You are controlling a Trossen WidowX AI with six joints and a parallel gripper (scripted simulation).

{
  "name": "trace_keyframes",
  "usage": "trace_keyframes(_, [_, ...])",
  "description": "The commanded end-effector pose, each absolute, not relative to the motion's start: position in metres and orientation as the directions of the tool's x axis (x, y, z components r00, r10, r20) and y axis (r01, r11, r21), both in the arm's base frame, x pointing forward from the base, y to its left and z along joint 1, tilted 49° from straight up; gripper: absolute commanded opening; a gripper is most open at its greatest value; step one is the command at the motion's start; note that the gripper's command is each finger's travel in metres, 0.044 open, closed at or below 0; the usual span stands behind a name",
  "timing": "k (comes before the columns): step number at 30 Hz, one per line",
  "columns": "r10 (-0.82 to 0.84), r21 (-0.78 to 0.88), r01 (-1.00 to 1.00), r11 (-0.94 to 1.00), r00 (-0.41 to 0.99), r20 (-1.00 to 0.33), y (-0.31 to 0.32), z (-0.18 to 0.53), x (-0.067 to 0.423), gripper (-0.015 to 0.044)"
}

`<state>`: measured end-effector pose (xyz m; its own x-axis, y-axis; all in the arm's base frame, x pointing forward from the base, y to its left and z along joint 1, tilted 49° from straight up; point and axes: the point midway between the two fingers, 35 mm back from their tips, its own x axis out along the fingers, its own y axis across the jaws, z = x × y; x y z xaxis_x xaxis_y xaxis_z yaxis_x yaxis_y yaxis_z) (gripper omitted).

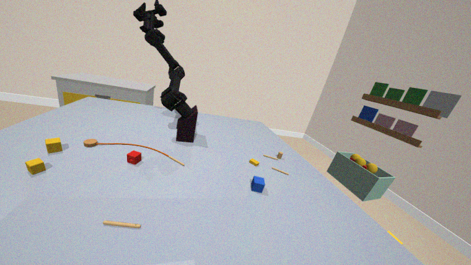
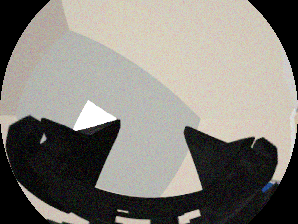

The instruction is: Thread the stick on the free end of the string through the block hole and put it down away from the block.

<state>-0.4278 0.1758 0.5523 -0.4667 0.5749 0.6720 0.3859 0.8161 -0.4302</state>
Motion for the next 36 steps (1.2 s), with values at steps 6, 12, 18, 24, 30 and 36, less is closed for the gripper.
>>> trace_keyframes(6, [0.566,-0.45,0.349,0.822,-0.407,0.717,0.168,0.57,-0.403,0.044])
trace_keyframes(12, [0.5,-0.426,0.283,0.859,-0.287,0.817,0.145,0.611,-0.345,0.044])
trace_keyframes(18, [0.41,-0.388,0.174,0.905,-0.11,0.906,0.121,0.647,-0.275,0.044])
trace_keyframes(24, [0.298,-0.303,0.162,0.939,0.056,0.953,0.091,0.674,-0.2,0.044])
trace_keyframes(30, [0.188,-0.231,0.182,0.956,0.227,0.956,0.062,0.686,-0.124,0.044])
trace_keyframes(36, [0.082,-0.192,0.237,0.952,0.409,0.909,0.035,0.683,-0.045,0.044])
